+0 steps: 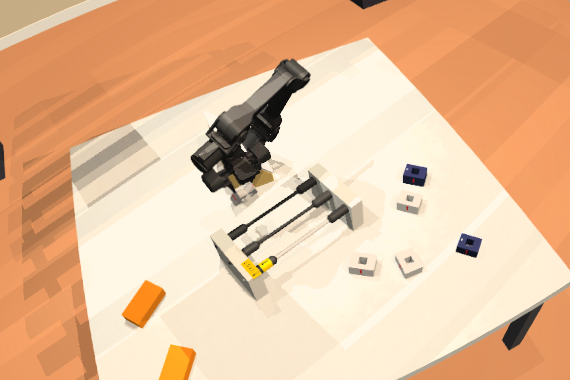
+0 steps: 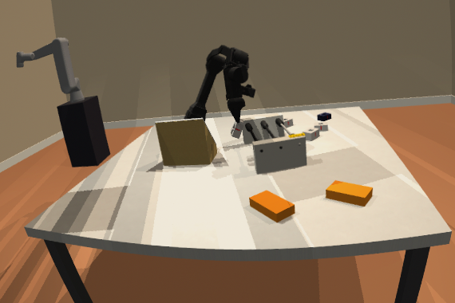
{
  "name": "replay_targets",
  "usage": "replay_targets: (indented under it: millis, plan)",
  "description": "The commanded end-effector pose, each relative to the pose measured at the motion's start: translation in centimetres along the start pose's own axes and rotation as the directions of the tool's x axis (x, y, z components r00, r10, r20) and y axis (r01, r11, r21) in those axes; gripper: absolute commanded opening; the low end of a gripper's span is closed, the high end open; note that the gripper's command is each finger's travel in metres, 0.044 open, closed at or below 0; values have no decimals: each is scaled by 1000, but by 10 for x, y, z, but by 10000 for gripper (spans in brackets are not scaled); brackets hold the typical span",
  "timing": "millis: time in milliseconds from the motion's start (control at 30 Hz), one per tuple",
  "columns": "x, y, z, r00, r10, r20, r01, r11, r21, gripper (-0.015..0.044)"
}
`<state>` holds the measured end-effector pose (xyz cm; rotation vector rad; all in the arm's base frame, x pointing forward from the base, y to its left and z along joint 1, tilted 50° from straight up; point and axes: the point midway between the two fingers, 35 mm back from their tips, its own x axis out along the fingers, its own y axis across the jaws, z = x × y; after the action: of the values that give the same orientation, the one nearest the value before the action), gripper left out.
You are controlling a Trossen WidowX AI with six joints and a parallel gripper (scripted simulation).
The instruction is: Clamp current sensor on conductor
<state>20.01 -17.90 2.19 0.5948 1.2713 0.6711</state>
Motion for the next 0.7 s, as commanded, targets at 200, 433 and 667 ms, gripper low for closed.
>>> replay_targets:
  millis: [200, 433, 667]
  plan:
    - [-5, -4, 24, 999, -19, 34, 27, 969, -245, 0]
    - [-4, -7, 60, 995, -34, 91, 78, 837, -542, 0]
    - [-2, -6, 96, 988, -34, 147, 137, 610, -780, 0]
